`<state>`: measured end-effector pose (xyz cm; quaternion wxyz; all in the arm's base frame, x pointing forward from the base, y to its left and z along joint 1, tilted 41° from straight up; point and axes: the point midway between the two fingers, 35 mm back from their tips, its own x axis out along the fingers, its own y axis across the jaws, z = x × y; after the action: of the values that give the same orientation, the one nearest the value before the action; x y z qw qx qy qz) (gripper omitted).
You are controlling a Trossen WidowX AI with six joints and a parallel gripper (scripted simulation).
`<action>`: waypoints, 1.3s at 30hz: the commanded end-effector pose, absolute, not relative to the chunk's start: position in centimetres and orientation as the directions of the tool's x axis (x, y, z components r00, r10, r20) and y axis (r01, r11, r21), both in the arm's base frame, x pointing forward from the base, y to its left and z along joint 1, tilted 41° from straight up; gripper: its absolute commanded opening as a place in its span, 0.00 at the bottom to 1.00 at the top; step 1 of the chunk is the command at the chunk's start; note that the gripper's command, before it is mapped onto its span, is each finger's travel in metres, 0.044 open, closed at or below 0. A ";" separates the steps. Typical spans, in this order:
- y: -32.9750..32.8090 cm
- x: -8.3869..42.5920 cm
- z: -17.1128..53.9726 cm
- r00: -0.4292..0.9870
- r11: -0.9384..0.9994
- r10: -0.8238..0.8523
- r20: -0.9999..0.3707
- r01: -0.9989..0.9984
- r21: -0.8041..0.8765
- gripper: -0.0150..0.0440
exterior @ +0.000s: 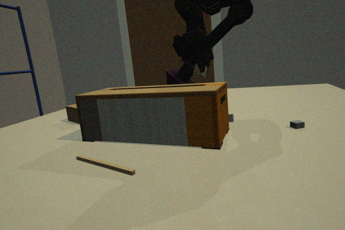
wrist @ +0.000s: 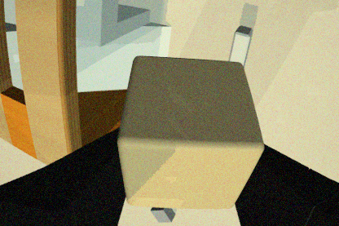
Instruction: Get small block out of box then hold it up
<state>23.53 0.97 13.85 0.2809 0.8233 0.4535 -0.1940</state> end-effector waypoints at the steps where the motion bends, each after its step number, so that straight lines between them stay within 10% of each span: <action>1: 0.7 23.3 14.2 0.524 -0.545 0.644 -0.558 0.826 0.147 0.25; 22: -0.4 22.4 15.3 0.576 -0.746 0.655 -0.489 0.394 -0.536 0.25; 39: -0.4 22.4 15.4 0.578 -0.742 0.655 -0.486 0.375 -0.555 0.25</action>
<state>22.41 -0.45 15.25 -0.1971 0.8658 0.2974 -0.3509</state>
